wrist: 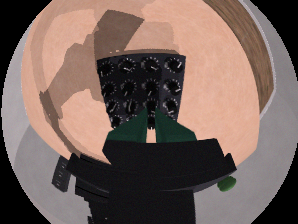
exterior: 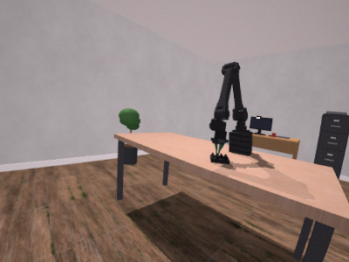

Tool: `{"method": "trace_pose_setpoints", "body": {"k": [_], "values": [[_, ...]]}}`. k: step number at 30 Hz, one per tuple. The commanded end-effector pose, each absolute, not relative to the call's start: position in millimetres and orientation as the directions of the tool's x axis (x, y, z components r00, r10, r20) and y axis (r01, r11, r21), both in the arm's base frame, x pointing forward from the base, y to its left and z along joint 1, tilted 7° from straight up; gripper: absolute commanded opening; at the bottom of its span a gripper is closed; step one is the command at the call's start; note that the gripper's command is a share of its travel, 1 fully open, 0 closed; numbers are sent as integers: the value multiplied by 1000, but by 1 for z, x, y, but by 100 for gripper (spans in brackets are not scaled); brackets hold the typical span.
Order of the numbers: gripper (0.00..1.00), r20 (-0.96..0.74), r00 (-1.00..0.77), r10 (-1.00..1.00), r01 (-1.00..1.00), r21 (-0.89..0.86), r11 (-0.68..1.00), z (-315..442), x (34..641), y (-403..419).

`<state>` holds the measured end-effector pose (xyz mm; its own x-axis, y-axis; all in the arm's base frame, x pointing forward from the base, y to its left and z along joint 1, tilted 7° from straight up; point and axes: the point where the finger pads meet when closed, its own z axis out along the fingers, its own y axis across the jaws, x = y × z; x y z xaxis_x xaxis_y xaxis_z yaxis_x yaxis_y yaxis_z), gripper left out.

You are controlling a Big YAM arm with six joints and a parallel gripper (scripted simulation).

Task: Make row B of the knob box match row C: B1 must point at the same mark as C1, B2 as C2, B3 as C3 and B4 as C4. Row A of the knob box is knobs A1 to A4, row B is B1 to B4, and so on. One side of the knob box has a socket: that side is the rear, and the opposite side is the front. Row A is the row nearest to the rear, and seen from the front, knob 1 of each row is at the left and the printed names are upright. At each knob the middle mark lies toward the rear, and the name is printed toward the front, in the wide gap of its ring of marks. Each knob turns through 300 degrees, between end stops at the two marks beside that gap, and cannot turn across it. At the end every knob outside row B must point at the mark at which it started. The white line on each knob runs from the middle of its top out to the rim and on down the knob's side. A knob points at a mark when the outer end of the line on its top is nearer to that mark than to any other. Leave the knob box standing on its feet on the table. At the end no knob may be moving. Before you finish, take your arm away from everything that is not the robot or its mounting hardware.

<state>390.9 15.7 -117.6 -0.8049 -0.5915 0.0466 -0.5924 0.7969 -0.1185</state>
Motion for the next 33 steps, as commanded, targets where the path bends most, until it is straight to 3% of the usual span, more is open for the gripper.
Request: {"method": "trace_pose_setpoints", "body": {"k": [1, 19, 20, 33], "values": [[7, 25, -790, -613, -611, -121, 782, -119, 404, 17], [7, 25, -789, -614, -612, -121, 782, -119, 404, 17], [18, 25, -789, -614, -612, -121, 782, -119, 404, 17], [18, 27, -792, -611, -609, -124, 784, -119, 404, 16]]}}
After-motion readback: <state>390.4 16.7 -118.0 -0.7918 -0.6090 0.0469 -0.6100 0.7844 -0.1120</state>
